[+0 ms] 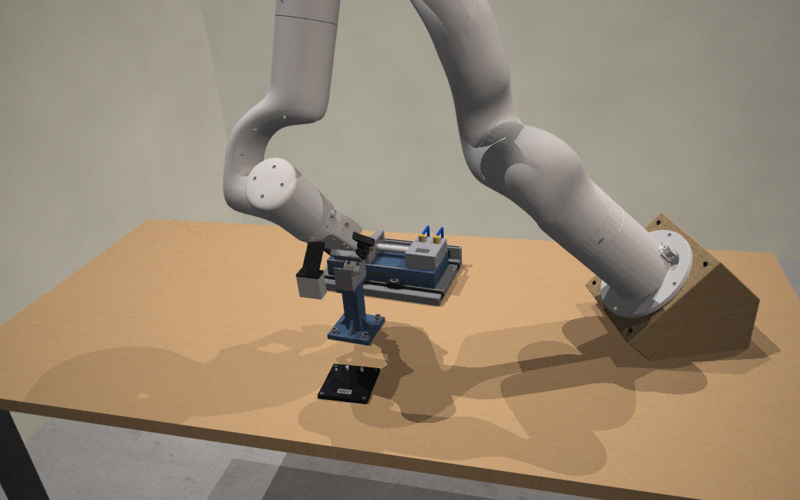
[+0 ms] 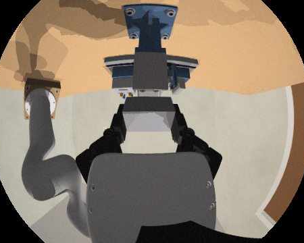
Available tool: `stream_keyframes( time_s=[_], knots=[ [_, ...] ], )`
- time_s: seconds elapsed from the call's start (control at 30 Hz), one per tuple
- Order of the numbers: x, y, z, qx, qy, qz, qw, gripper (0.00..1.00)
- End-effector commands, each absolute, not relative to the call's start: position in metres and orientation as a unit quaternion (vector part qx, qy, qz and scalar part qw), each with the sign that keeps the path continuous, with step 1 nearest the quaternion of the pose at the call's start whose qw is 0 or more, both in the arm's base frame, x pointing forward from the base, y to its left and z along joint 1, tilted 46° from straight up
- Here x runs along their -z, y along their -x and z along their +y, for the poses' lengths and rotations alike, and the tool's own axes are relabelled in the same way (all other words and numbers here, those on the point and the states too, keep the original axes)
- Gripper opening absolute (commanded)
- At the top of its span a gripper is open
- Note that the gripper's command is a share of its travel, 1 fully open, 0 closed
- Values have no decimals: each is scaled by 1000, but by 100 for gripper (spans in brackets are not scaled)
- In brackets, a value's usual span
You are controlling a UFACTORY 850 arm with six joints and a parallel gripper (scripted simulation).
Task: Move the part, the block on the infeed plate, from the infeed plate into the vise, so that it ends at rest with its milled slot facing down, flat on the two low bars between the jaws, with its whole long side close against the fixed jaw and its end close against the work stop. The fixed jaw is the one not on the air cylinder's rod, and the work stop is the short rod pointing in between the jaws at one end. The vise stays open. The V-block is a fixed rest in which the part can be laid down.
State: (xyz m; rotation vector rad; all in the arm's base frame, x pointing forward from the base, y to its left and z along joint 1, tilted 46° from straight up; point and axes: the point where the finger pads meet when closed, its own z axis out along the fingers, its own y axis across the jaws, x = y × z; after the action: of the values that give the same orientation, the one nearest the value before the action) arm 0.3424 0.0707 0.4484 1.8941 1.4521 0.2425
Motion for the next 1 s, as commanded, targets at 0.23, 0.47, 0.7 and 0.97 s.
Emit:
stream_keyframes(
  time_s=[0.23, 0.47, 0.7, 0.97],
  knots=[
    [-449, -342, 71, -95, -736, 564, 363, 0],
    [-449, -342, 71, -99, -735, 566, 360, 0],
    [-449, -342, 70, -107, -734, 570, 353, 0],
    [-449, -342, 70, -133, -730, 582, 333, 0]
  ],
)
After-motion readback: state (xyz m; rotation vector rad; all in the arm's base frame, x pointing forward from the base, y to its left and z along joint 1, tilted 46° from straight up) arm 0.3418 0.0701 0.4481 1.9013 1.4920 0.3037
